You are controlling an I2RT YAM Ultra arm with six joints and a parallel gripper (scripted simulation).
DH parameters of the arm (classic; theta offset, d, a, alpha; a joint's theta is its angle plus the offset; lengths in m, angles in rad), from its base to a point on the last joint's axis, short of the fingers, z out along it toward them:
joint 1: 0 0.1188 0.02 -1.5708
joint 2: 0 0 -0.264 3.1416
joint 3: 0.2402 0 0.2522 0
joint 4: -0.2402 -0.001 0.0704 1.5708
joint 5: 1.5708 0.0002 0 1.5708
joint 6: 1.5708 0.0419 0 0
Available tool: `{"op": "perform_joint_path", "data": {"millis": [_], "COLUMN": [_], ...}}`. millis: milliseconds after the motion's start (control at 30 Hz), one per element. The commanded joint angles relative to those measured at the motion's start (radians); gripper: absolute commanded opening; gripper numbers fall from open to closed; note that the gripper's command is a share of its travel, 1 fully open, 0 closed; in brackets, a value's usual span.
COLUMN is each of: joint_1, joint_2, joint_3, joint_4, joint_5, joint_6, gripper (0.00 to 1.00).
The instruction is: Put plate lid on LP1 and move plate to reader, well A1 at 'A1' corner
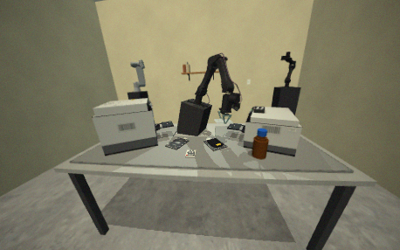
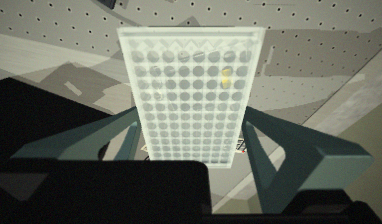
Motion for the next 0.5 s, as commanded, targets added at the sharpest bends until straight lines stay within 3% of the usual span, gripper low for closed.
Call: {"op": "perform_joint_path", "data": {"millis": [0, 467], "joint_1": [-0.017, -0.078], "joint_2": [-0.011, 0.010], "joint_3": [0.031, 0.033], "joint_4": [-0.016, -0.018], "joint_5": [-0.004, -0.004], "joint_6": [0.047, 0.122], "gripper": [0.86, 0.86]}}
